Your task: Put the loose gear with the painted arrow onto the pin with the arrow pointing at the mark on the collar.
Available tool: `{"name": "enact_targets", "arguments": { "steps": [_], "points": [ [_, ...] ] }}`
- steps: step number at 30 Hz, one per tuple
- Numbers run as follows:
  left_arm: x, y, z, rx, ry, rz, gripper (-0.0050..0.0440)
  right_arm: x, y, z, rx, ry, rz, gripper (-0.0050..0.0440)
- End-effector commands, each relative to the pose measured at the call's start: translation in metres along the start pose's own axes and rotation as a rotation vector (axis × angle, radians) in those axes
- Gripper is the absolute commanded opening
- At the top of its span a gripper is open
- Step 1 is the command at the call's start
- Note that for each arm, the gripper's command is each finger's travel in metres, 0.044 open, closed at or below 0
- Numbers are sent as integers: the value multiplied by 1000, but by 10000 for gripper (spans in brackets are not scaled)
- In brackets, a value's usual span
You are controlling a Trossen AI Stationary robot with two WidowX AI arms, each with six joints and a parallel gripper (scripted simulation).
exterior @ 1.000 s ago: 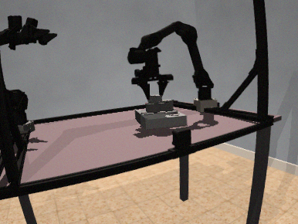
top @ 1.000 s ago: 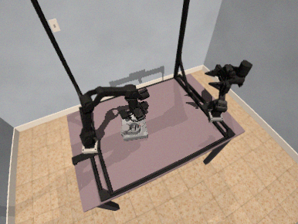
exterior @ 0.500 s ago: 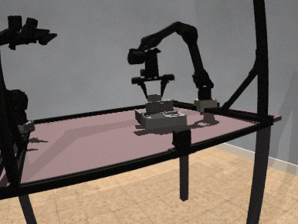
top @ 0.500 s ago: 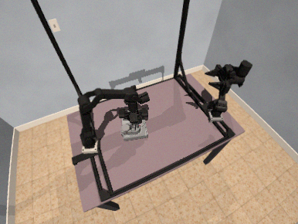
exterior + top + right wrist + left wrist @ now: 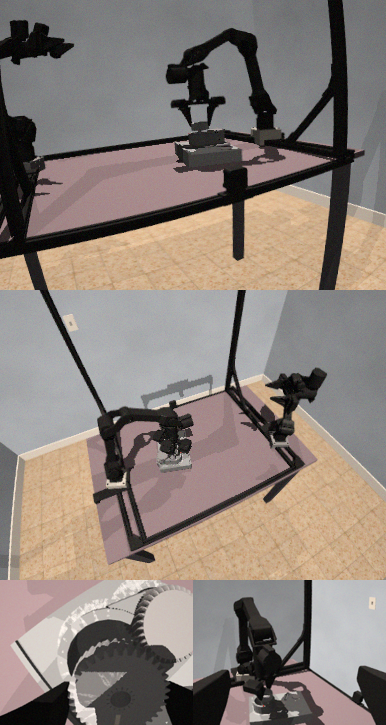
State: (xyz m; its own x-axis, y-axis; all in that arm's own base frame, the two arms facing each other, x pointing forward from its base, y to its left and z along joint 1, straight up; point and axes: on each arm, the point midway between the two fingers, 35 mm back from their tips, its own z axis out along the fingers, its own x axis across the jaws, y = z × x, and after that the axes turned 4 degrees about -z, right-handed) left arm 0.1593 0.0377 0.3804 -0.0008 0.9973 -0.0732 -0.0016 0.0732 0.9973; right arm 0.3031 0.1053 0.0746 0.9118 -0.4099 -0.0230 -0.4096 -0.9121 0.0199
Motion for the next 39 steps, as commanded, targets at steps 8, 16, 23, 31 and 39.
{"name": "enact_targets", "arguments": {
  "steps": [8,16,23,31,39],
  "points": [
    [0,0,0,0,-1,3,400,3,10,-8,22,21,200,0],
    [0,0,0,0,-1,3,400,3,10,-6,22,21,200,0],
    [0,0,0,0,-1,3,400,4,10,5,22,21,200,0],
    [0,0,0,0,-1,3,400,4,10,8,22,21,200,0],
    [0,0,0,0,-1,3,400,4,10,9,22,21,214,0]
  ]
}}
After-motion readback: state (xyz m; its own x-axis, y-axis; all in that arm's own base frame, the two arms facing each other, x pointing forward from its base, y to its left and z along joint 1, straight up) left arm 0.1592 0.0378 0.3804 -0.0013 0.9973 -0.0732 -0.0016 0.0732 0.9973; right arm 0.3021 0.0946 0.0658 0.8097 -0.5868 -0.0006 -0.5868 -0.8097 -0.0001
